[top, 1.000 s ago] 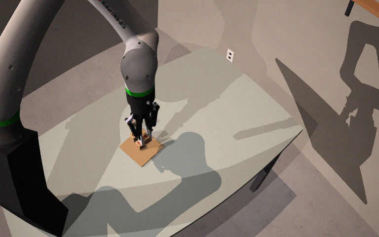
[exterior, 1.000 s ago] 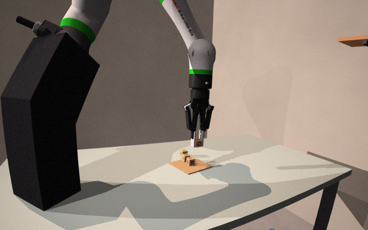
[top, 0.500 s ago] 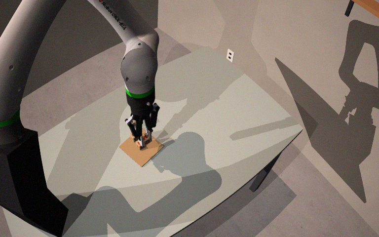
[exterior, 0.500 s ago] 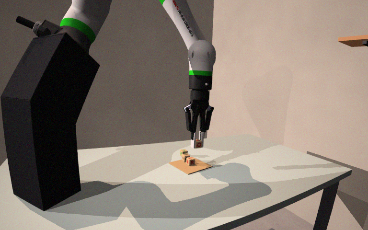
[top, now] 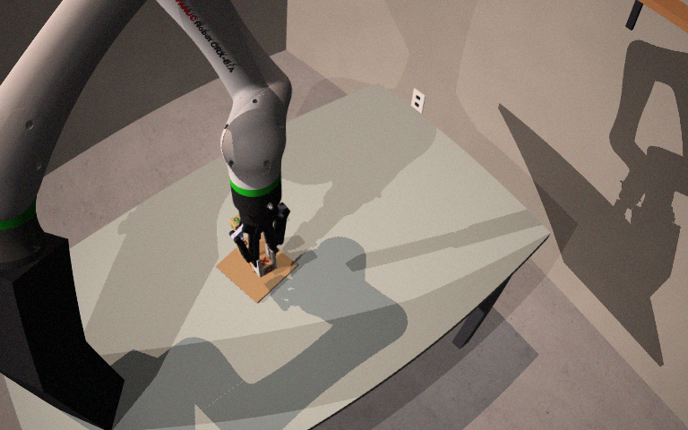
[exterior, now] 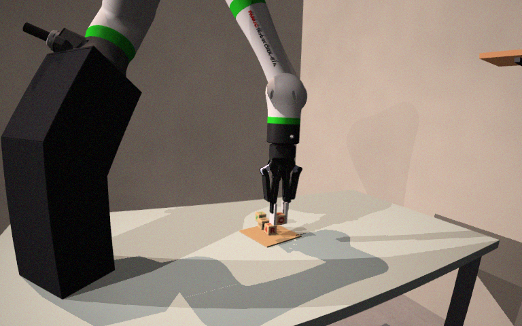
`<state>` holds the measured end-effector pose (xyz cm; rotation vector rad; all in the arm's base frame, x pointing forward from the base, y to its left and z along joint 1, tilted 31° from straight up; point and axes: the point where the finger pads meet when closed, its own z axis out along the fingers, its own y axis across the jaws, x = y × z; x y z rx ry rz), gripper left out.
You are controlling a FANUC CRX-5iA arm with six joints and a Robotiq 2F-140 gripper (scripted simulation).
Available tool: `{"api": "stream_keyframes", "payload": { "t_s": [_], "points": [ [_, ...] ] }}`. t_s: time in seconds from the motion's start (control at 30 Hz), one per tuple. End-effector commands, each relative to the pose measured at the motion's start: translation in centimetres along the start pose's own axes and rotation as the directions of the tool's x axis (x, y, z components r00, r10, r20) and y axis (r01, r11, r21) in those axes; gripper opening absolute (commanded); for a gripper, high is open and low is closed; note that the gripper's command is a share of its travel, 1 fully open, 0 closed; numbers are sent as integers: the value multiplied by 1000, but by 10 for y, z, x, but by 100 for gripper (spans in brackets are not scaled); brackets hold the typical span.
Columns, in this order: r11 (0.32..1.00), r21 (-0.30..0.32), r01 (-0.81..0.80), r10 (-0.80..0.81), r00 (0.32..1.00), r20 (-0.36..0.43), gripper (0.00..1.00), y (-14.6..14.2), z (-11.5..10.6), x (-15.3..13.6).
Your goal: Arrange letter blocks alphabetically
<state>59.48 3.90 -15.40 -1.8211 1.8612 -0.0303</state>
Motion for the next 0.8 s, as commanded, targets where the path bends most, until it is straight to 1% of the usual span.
{"api": "stream_keyframes", "payload": {
  "t_s": [0.0, 0.2, 0.43, 0.77],
  "points": [
    [1000, 1, 0, 0, 1000, 1, 16, -1, 21, 0],
    [1000, 1, 0, 0, 1000, 1, 16, -1, 41, 0],
    [1000, 1, 0, 0, 1000, 1, 16, -1, 46, 0],
    [1000, 1, 0, 0, 1000, 1, 16, -1, 46, 0]
  ]
}}
